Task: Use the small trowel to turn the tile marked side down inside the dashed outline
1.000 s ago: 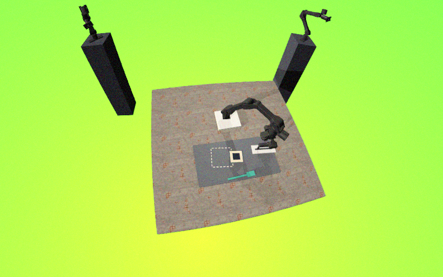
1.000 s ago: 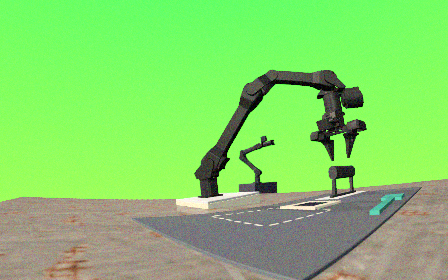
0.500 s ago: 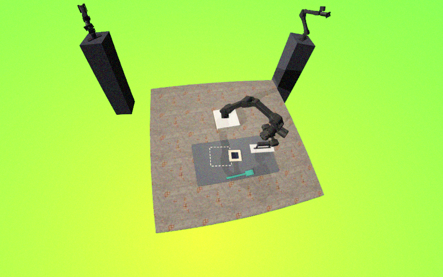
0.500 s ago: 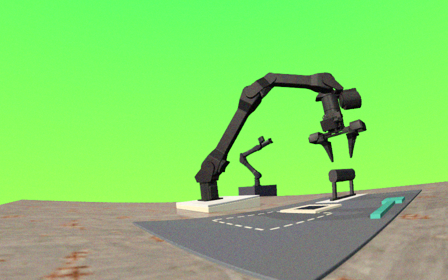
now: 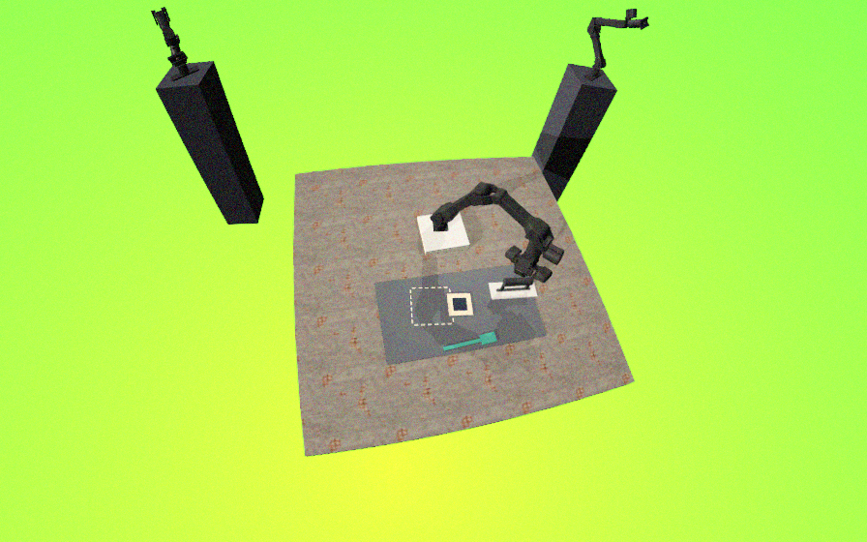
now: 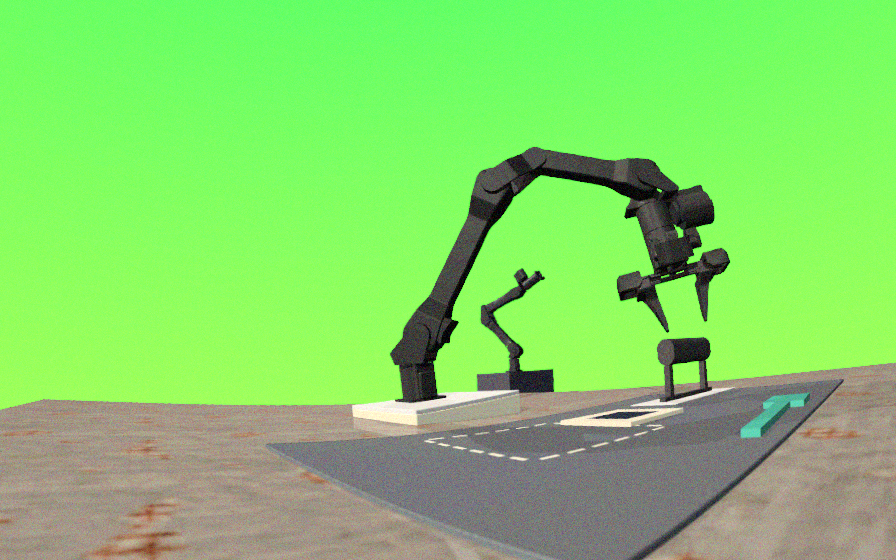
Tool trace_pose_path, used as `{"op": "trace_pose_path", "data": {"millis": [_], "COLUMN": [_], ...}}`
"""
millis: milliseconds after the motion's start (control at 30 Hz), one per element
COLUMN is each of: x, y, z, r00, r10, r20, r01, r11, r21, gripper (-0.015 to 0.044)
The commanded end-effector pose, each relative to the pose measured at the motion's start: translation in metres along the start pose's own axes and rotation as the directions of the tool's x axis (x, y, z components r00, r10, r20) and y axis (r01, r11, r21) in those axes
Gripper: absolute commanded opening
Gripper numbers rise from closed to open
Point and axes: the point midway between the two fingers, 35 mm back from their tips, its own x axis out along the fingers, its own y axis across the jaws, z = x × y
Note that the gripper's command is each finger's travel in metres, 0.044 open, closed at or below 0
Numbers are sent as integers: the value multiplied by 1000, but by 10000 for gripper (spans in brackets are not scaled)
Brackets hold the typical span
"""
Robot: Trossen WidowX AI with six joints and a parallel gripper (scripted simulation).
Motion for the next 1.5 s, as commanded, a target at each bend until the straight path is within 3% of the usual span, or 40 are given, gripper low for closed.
{"op": "trace_pose_path", "data": {"millis": [0,400,833,1467], "x": [3,9,14,22], "y": [-2,-3,-9,-22], "z": [-1,-7,-13,-16], "r00": [999,989,967,915], "r10": [28,115,202,321], "r20": [30,92,156,246], "r01": [-23,-49,19,251], "r11": [988,848,553,28], "r21": [-152,-528,-833,-968], "gripper": [300,300,300,300]}}
